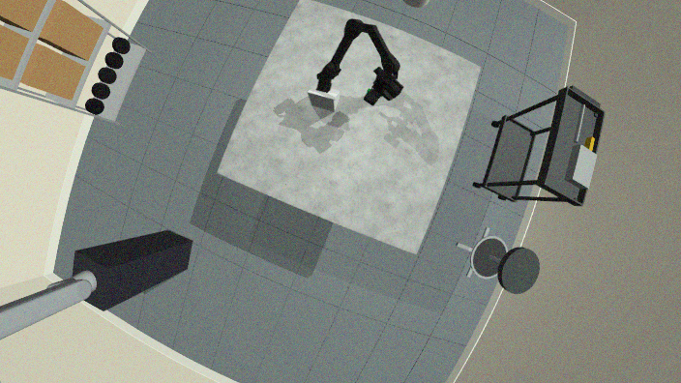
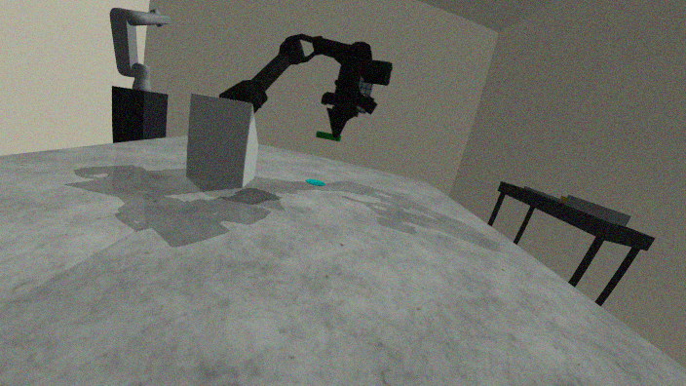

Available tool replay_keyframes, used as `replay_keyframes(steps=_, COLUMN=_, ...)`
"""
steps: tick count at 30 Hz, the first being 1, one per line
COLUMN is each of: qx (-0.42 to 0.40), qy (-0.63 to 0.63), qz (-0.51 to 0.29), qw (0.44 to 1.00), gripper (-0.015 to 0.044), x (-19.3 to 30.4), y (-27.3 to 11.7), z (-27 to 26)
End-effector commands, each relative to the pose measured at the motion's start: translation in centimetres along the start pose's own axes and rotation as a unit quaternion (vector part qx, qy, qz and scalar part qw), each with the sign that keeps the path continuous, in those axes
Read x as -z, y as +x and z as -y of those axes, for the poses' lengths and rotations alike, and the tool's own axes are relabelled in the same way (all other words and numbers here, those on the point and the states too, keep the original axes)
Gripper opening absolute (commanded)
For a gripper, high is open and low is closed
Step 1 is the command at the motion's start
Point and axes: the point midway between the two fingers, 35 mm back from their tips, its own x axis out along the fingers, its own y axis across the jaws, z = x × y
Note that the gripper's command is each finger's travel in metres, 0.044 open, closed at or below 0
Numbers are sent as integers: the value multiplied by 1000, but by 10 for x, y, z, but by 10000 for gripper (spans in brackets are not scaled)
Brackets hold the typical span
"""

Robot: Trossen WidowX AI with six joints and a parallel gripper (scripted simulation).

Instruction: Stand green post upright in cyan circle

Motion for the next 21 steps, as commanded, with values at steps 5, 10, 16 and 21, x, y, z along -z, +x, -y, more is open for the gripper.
replay_keyframes(steps=5, qx=-6, qy=30, qz=-3, qw=1000, gripper=23, x=16, y=1, z=-19)
replay_keyframes(steps=10, qx=-8, qy=48, qz=-4, qw=999, gripper=23, x=26, y=2, z=-30)
replay_keyframes(steps=16, qx=-11, qy=68, qz=-7, qw=998, gripper=23, x=39, y=3, z=-43)
replay_keyframes(steps=21, qx=-11, qy=77, qz=-8, qw=997, gripper=23, x=44, y=4, z=-48)
